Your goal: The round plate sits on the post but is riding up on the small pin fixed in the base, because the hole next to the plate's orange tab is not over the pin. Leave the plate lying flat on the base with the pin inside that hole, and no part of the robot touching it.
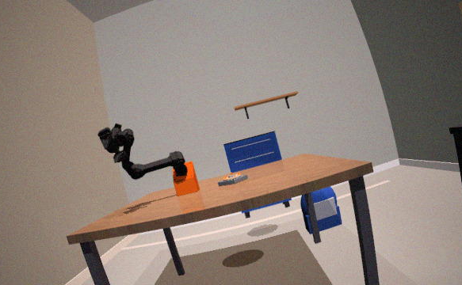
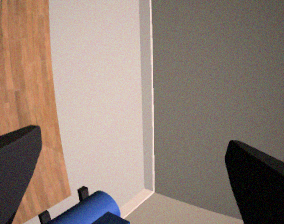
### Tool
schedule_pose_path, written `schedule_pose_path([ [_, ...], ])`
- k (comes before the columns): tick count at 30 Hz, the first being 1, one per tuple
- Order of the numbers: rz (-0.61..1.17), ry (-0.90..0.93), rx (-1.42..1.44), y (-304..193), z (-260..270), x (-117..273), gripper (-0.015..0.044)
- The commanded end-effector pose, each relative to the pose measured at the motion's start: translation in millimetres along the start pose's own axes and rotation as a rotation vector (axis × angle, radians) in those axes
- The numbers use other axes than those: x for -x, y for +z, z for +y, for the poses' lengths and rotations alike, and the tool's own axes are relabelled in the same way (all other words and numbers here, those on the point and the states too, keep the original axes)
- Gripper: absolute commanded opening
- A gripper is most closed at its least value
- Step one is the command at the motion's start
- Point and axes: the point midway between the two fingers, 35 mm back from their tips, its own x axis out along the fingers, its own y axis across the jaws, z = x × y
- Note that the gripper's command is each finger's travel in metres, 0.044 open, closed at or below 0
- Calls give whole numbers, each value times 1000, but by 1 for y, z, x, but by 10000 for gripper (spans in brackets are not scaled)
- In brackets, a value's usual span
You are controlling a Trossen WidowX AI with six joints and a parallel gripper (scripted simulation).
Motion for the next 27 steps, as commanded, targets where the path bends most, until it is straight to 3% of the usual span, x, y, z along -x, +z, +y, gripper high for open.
schedule_pose_path([
  [1, 0, -7, 20, 2, -2, -1, 374],
  [5, -27, -123, 481, 75, -46, 1, 269],
  [10, -51, -216, 819, 139, -67, 10, 137],
  [15, -91, -408, 1353, 251, -79, 34, 6],
  [18, -61, -462, 1520, 279, -78, 42, 0],
  [21, -60, -607, 1882, 352, -62, 62, 0],
  [27, -83, -848, 2317, 437, -19, 94, 0],
])
